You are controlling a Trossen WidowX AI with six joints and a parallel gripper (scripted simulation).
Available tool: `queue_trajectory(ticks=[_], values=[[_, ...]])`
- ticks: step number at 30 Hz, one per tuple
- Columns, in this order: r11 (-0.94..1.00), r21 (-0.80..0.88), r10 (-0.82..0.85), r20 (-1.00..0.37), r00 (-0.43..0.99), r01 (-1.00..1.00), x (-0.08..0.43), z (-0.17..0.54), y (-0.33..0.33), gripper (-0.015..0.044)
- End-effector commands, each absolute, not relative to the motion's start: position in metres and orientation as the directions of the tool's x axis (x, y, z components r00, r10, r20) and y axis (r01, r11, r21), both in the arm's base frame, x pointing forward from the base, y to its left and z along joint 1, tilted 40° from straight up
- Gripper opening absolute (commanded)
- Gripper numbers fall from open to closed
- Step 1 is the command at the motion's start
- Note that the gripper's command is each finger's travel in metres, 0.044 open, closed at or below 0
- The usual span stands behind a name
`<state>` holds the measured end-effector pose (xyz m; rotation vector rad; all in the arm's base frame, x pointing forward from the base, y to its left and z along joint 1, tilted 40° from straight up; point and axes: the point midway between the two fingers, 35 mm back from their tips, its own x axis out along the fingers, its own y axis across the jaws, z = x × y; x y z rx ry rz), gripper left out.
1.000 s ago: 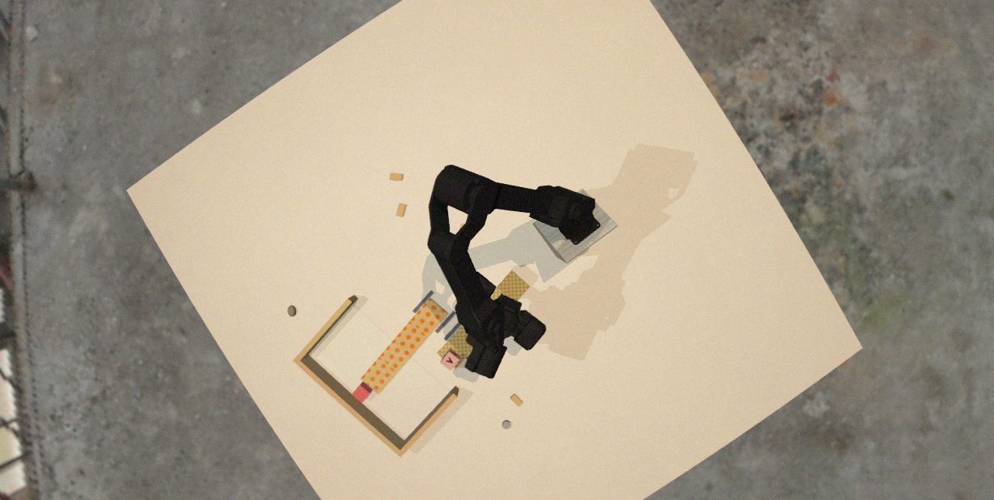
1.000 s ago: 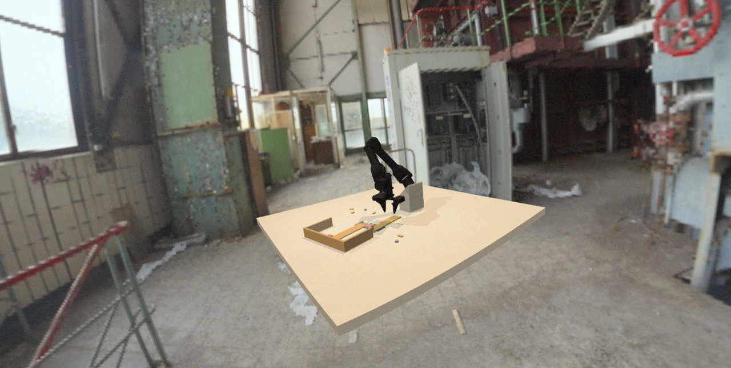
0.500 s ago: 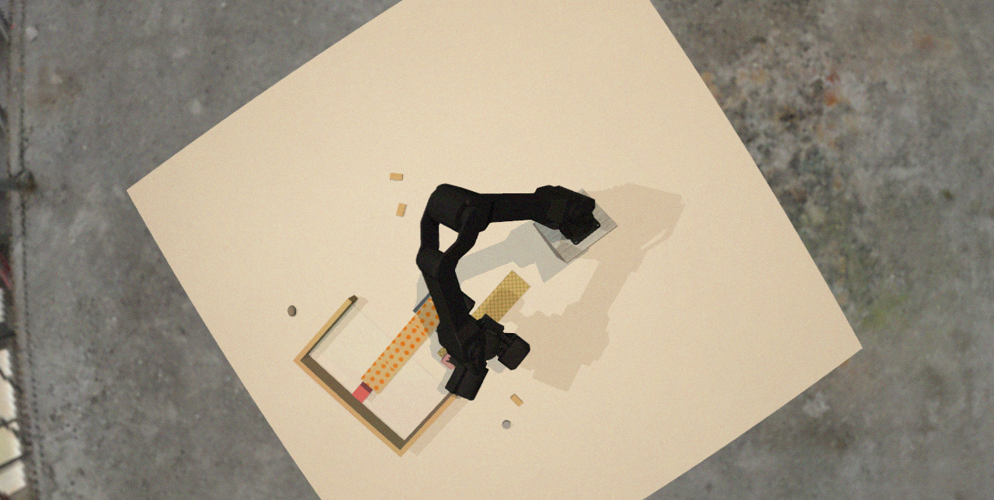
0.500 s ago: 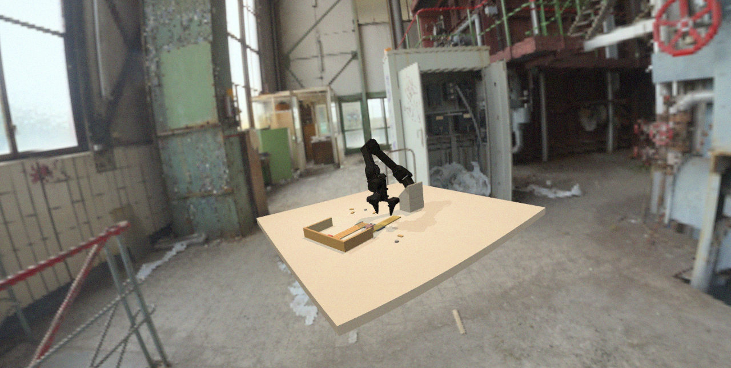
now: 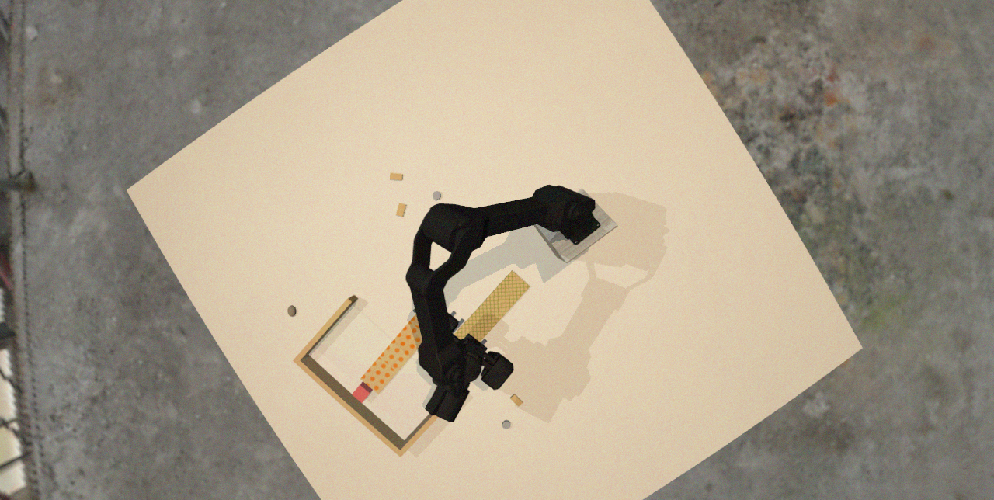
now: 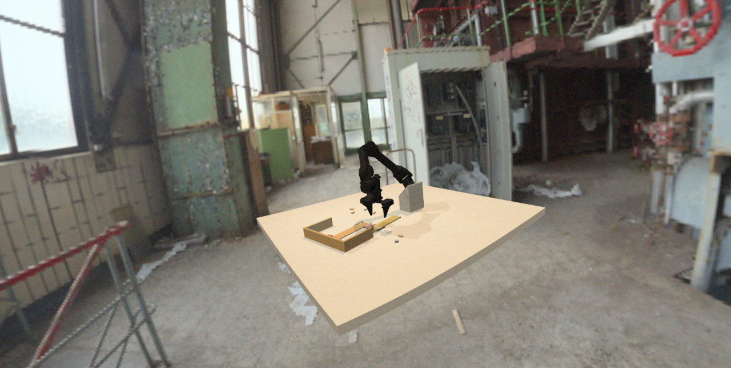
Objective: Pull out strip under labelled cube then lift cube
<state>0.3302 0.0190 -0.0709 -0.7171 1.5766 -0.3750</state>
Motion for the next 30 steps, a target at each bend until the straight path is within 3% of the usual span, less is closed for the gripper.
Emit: queue_trajectory(ticks=[1,18,25,30], values=[[0.746,-0.625,-0.642,-0.766,-0.003,-0.229,0.346,-0.071,0.021,0.0440],[0.747,-0.625,-0.642,-0.767,0.000,-0.227,0.401,-0.072,0.030,0.0440],[0.747,-0.625,-0.642,-0.767,0.000,-0.227,0.402,-0.079,0.025,0.0256],[0.747,-0.625,-0.642,-0.767,0.000,-0.227,0.402,-0.085,0.019,0.0250]])
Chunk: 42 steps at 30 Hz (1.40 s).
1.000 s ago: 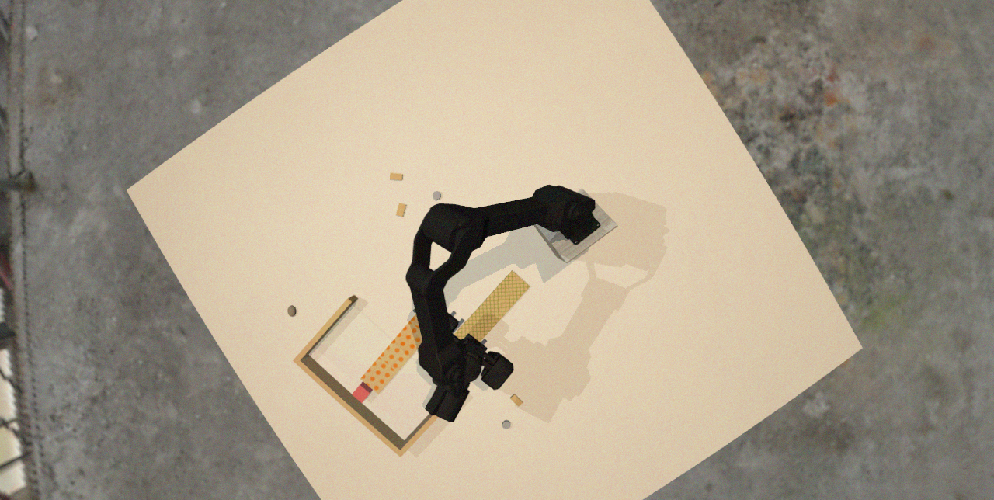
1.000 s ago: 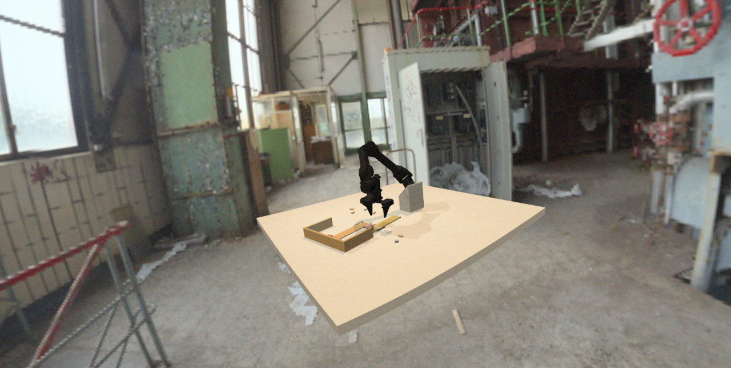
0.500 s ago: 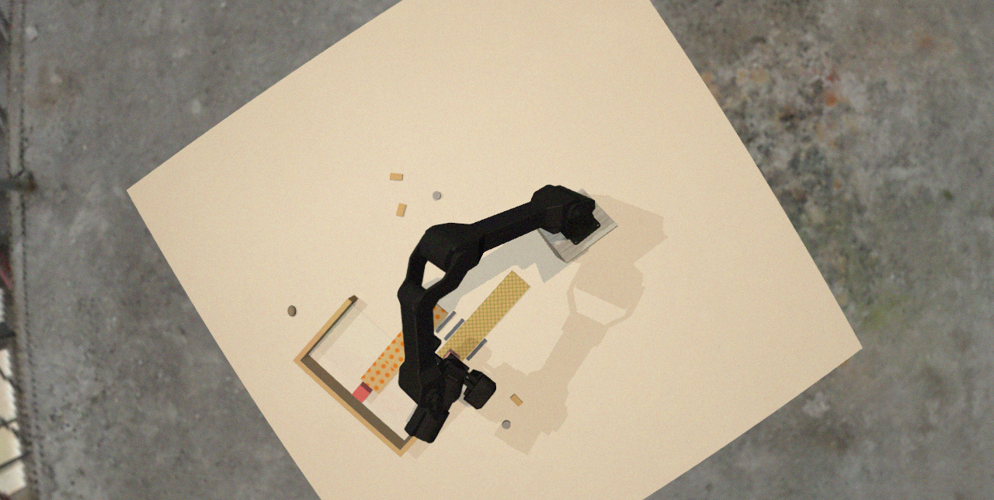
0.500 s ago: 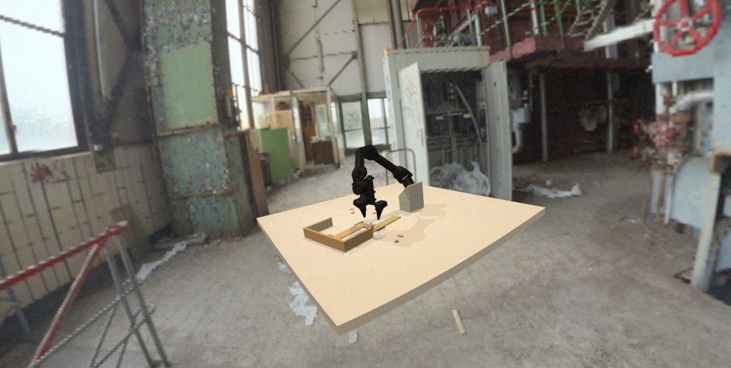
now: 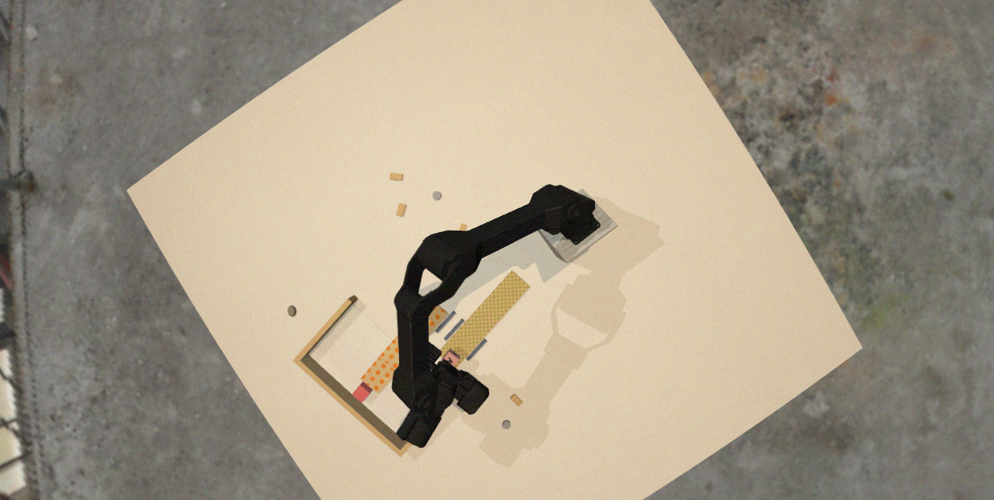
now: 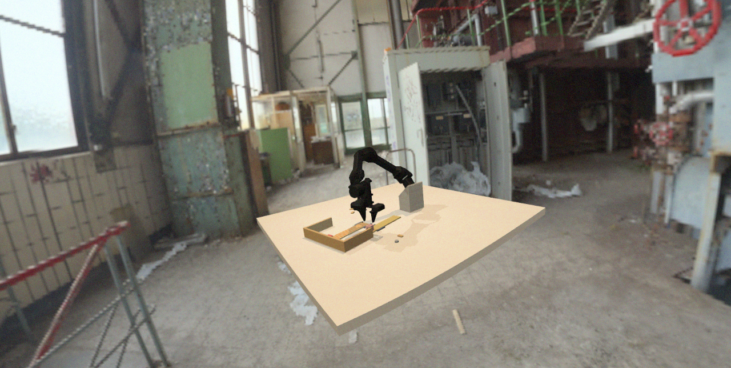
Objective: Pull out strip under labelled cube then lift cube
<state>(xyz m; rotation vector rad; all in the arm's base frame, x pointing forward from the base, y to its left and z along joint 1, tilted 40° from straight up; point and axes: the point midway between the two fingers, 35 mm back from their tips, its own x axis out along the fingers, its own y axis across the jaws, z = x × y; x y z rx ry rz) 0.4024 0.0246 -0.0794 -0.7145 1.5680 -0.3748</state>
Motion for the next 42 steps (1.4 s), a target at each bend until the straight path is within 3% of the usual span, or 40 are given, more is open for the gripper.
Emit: queue_trajectory(ticks=[1,31,35,42], values=[[0.746,-0.626,-0.642,-0.767,0.000,-0.227,0.402,-0.087,0.018,0.0250],[0.745,-0.627,-0.644,-0.765,0.000,-0.227,0.402,-0.114,-0.006,0.0250],[0.749,-0.625,-0.640,-0.768,0.003,-0.219,0.403,-0.113,-0.004,0.0145],[0.749,-0.625,-0.640,-0.768,0.003,-0.219,0.403,-0.113,-0.004,0.0098]])
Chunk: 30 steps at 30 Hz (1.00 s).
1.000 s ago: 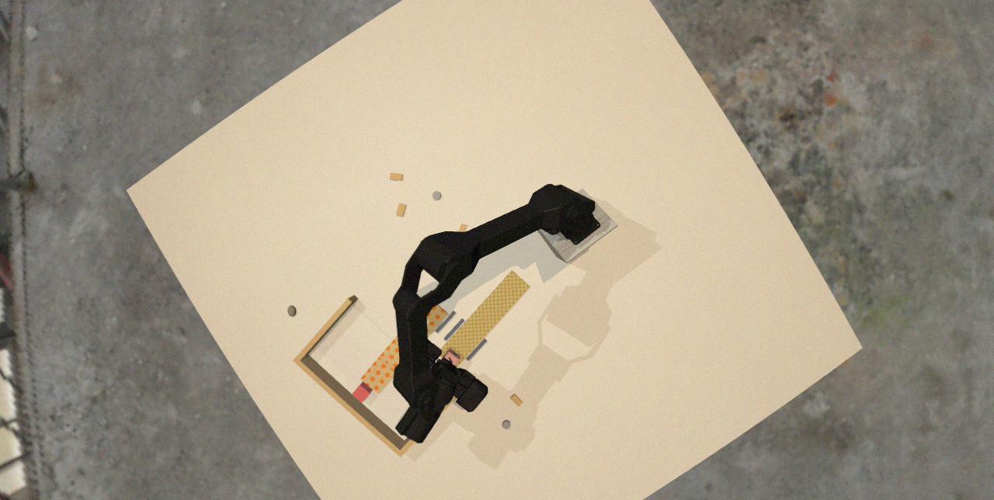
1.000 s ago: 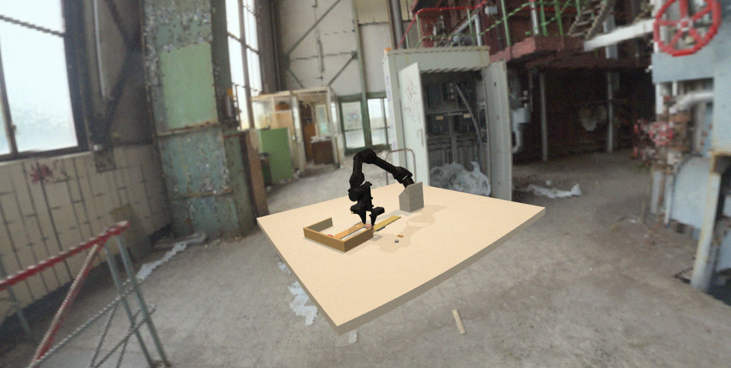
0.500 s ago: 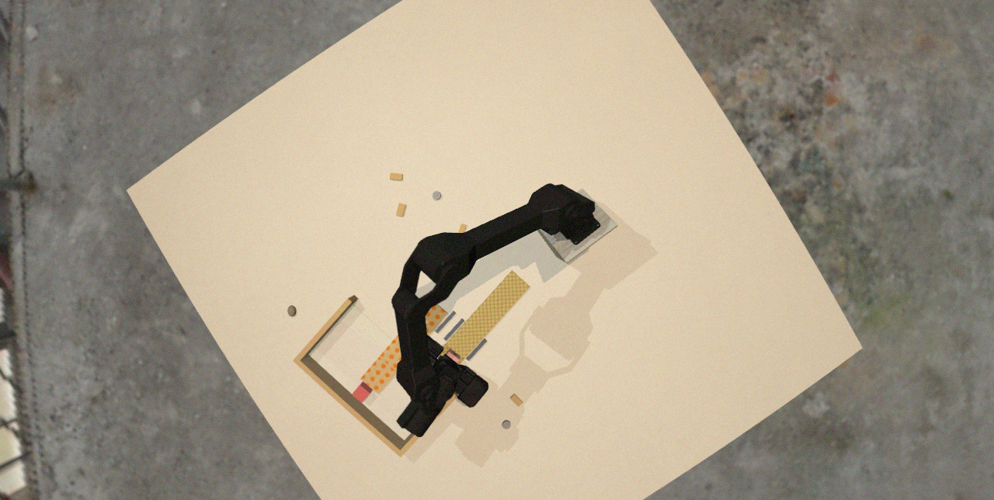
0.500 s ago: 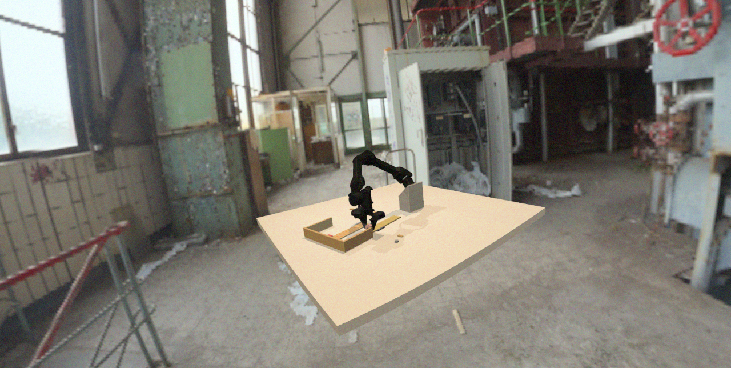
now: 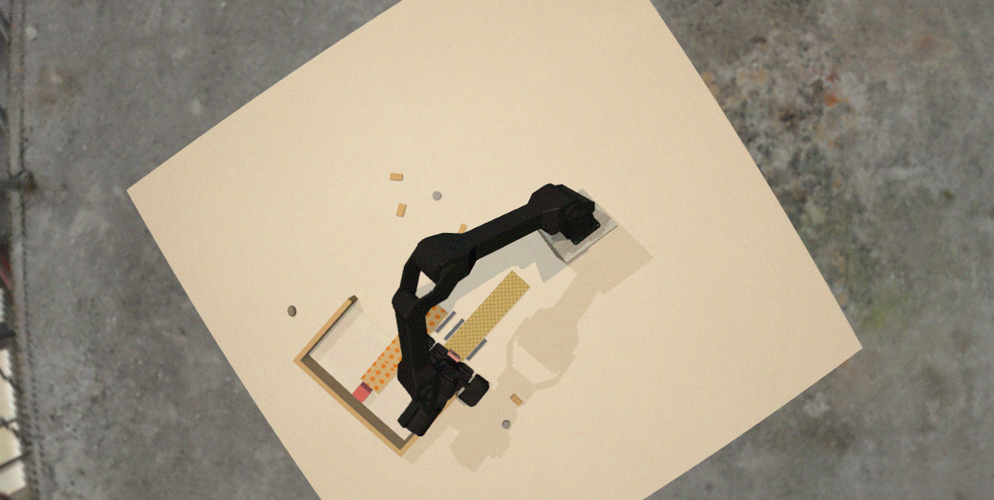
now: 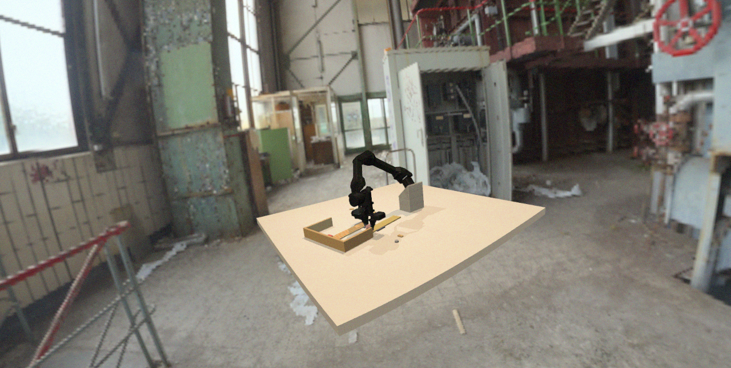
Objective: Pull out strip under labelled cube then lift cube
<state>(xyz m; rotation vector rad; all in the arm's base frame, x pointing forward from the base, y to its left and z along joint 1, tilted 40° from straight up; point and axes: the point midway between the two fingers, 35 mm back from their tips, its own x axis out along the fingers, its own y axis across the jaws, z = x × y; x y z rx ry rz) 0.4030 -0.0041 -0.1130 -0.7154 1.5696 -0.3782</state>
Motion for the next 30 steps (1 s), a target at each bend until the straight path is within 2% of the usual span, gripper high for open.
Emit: queue_trajectory(ticks=[1,4,20,30], values=[[0.749,-0.625,-0.640,-0.768,0.003,-0.219,0.403,-0.113,-0.004,0.0072],[0.754,-0.620,-0.635,-0.773,0.002,-0.216,0.402,-0.113,-0.001,0.0000],[0.747,-0.625,-0.642,-0.767,-0.003,-0.229,0.346,-0.076,0.016,0.0000],[0.746,-0.625,-0.643,-0.766,-0.003,-0.230,0.329,-0.073,0.015,0.0000]])
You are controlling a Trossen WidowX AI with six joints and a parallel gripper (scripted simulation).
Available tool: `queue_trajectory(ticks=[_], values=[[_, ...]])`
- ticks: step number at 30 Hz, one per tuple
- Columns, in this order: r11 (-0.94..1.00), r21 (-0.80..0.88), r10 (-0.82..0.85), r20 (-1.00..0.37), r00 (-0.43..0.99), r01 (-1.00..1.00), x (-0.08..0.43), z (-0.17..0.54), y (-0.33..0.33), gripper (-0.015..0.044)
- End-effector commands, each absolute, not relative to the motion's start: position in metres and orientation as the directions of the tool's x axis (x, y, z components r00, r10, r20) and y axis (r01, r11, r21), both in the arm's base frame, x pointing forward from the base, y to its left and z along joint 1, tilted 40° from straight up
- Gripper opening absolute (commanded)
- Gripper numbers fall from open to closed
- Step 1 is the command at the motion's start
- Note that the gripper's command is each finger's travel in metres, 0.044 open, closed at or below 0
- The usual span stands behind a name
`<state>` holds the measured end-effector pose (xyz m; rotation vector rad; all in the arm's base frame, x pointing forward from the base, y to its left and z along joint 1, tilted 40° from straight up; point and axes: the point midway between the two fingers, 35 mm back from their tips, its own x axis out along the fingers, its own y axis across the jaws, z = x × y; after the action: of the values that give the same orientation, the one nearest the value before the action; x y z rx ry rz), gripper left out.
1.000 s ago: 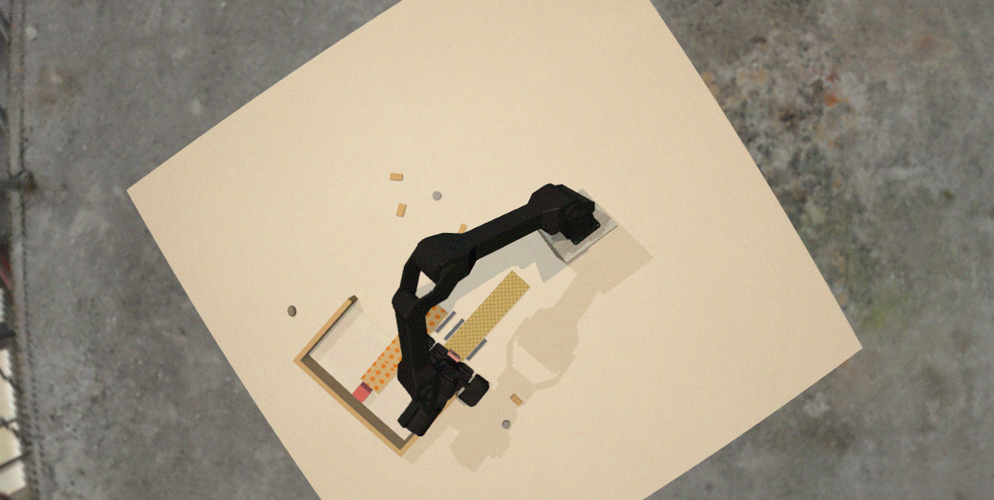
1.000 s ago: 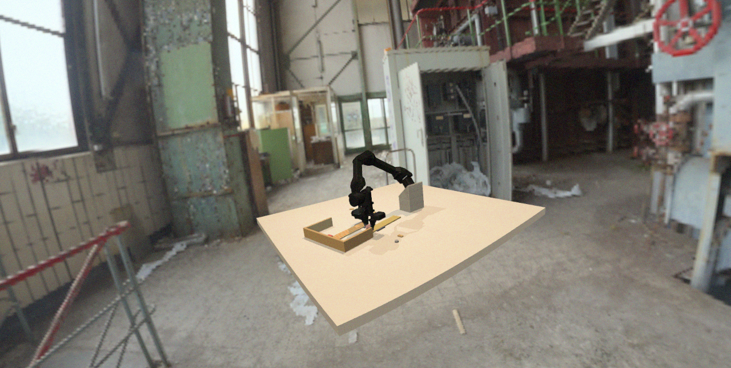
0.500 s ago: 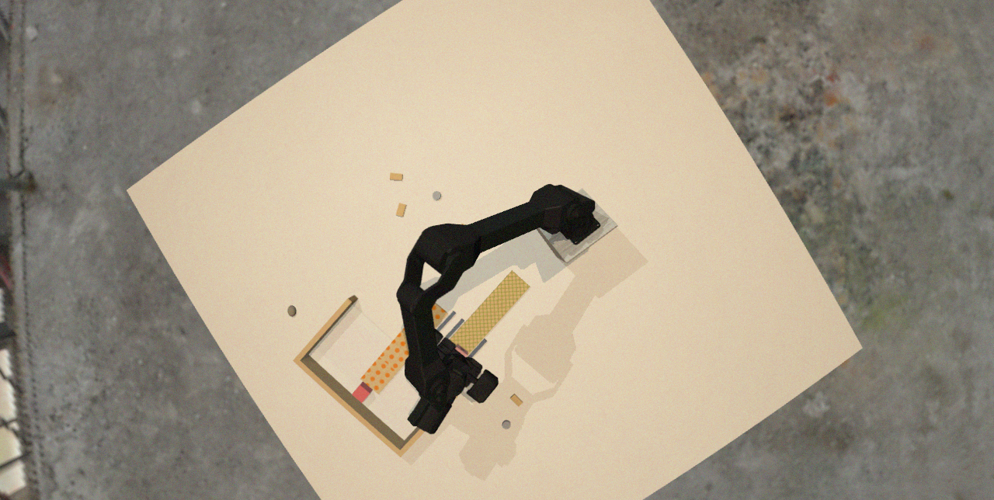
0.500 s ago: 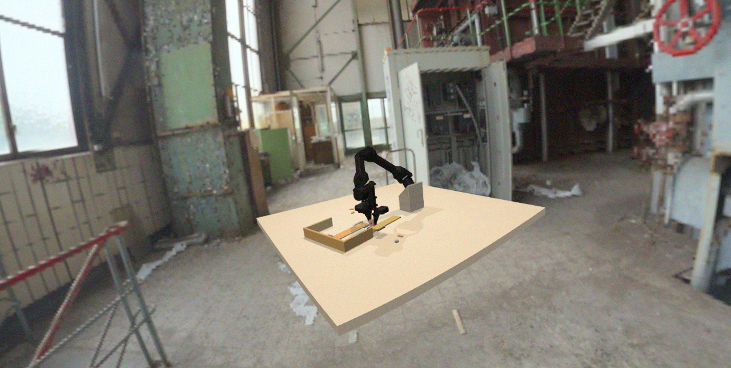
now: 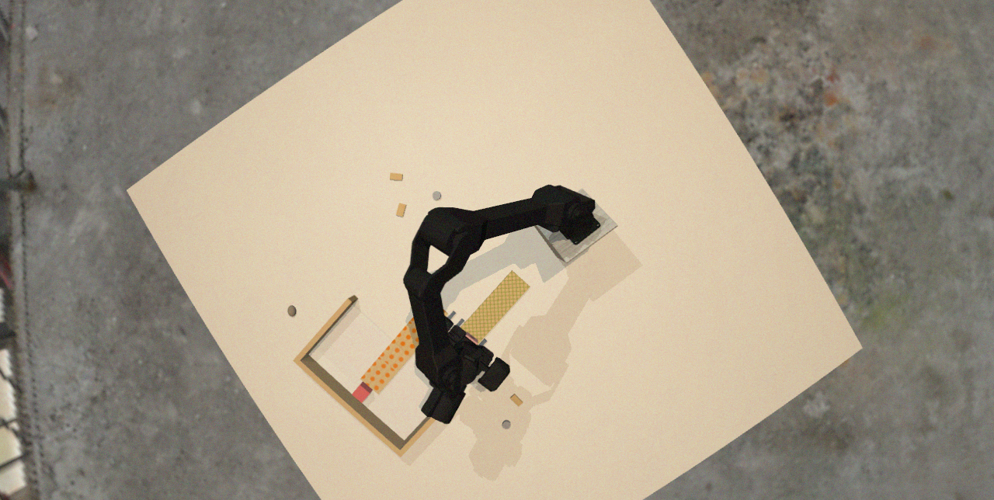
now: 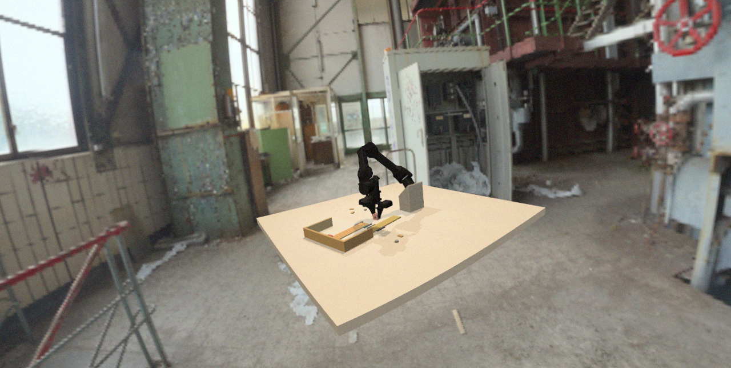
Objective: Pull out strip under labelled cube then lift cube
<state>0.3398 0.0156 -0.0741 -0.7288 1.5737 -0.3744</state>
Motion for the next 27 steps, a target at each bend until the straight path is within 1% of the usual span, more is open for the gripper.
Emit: queue_trajectory(ticks=[1,9,13,18,27], values=[[0.746,-0.625,-0.643,-0.766,-0.004,-0.230,0.325,-0.073,0.015,0.0000],[0.746,-0.625,-0.643,-0.766,-0.005,-0.231,0.299,-0.070,0.011,0.0000],[0.746,-0.624,-0.643,-0.766,-0.005,-0.231,0.299,-0.067,0.014,0.0000],[0.747,-0.623,-0.642,-0.767,-0.005,-0.231,0.299,-0.044,0.034,0.0000],[0.747,-0.623,-0.642,-0.767,-0.005,-0.231,0.299,-0.043,0.034,0.0000]])
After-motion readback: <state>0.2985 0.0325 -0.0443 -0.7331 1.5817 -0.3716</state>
